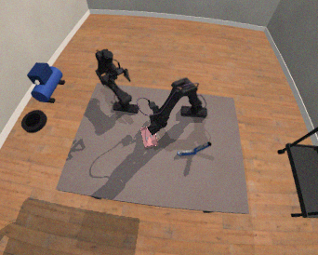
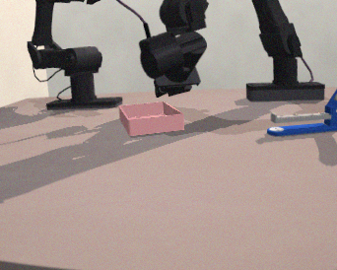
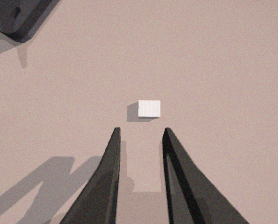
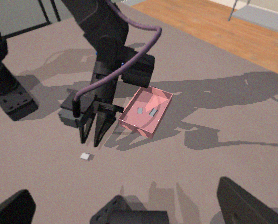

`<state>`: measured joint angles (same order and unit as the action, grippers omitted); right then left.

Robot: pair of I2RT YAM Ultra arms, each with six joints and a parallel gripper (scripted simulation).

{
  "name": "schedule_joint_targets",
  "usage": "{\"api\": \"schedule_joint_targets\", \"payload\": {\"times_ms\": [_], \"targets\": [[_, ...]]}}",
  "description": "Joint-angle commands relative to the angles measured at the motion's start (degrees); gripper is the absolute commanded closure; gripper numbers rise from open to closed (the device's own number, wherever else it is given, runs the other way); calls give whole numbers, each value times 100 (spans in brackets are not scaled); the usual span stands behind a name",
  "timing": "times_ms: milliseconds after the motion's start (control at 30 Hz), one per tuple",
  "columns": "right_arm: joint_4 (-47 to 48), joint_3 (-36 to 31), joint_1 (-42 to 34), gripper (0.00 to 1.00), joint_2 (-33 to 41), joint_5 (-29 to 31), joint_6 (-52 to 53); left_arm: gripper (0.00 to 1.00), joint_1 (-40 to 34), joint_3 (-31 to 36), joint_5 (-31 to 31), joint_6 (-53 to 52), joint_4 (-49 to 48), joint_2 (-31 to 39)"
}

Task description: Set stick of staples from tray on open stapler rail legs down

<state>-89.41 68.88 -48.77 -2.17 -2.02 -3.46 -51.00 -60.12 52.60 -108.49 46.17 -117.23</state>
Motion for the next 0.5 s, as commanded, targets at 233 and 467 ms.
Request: {"api": "schedule_joint_targets", "payload": {"times_ms": [233, 467], "targets": [[-37, 97, 35, 0, -3, 7, 5, 69, 201, -116, 72, -503, 575, 26], [-37, 97, 35, 0, -3, 7, 5, 23, 189, -28, 115, -116, 233, 158]]}}
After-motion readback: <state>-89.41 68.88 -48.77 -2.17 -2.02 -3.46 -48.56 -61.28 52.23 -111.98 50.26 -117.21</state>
